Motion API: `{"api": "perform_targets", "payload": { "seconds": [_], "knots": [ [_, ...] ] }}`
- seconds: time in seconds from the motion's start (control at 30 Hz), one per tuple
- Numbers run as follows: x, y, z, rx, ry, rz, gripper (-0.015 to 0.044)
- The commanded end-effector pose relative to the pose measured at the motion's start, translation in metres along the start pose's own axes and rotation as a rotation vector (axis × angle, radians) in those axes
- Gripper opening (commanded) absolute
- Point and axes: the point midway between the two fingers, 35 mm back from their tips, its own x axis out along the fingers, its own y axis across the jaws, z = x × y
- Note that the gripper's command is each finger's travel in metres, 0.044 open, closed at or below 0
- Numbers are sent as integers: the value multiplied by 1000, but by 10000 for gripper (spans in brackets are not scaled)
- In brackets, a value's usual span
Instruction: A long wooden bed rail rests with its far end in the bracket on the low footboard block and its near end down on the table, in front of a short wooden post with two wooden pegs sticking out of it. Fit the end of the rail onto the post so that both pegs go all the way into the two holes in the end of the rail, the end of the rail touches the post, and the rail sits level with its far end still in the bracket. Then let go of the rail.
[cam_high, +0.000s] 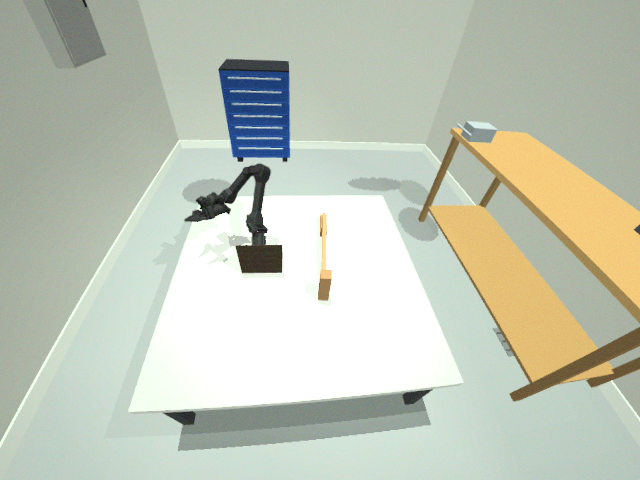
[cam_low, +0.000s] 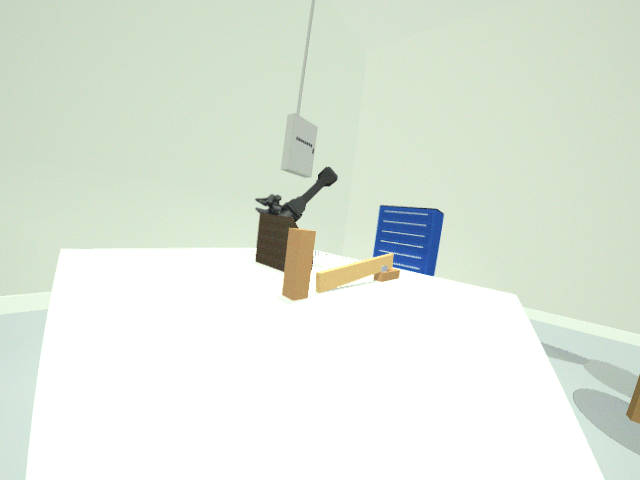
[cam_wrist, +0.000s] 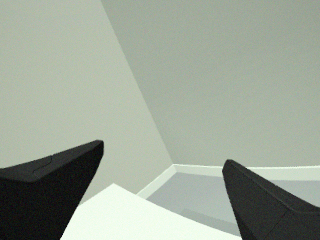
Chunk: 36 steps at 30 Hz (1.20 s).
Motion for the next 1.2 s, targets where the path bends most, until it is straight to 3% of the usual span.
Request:
{"api": "perform_targets", "payload": {
  "seconds": [0.0, 0.17, 0.63, 0.9, 1.17],
  "knots": [
    [0, -1, 0, 0, 1, -3, 426],
    [-19, -29, -8, 7, 37, -107, 440],
    [-170, -114, -41, 83, 114, -624, 440],
    [-269, -122, -64, 138, 183, -905, 440],
    [-374, -98, -89, 216, 274, -1193, 440]
  ]
}}
